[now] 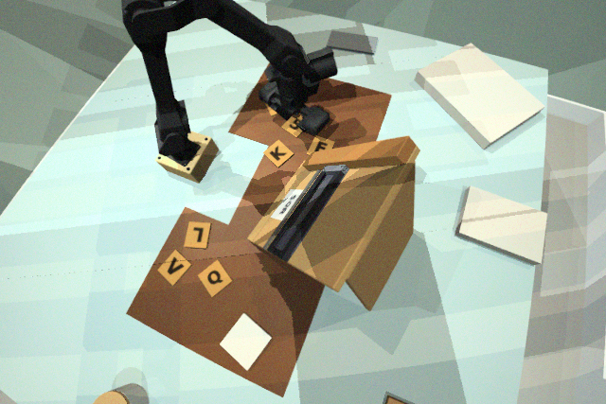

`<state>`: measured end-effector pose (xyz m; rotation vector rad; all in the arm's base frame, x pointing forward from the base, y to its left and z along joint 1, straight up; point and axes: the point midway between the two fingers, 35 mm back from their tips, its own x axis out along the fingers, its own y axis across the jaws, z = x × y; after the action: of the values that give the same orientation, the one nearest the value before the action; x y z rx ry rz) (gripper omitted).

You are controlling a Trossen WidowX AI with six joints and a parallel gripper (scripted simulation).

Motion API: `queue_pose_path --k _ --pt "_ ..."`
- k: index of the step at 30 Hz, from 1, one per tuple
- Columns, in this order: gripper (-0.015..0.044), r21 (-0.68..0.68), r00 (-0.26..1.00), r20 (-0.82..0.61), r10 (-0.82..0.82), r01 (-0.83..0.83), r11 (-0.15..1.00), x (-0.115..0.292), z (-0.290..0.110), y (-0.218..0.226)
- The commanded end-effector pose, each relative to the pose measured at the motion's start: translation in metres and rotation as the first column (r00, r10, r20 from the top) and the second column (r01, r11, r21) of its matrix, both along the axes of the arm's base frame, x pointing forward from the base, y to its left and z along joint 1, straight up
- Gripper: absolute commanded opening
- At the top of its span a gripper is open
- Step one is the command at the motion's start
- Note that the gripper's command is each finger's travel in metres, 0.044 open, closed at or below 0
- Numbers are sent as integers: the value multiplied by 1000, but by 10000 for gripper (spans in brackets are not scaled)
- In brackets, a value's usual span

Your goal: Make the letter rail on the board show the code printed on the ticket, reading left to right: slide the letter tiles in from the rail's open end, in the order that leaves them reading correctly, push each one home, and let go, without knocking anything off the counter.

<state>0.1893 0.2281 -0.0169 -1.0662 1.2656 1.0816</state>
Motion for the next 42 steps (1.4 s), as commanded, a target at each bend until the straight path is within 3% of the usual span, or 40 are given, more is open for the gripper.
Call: queue_pose_path --k 1,5,14,42 --pt "253 -2 1000 2 -5 5 1000 0 0 0" --pt "227 -2 1000 2 -5 5 1000 0 0 0" --pt "0 -2 1000 2 -5 5 1000 -1 6 0" --pt "0 -2 1000 2 -5 5 1000 -2 20 -1"
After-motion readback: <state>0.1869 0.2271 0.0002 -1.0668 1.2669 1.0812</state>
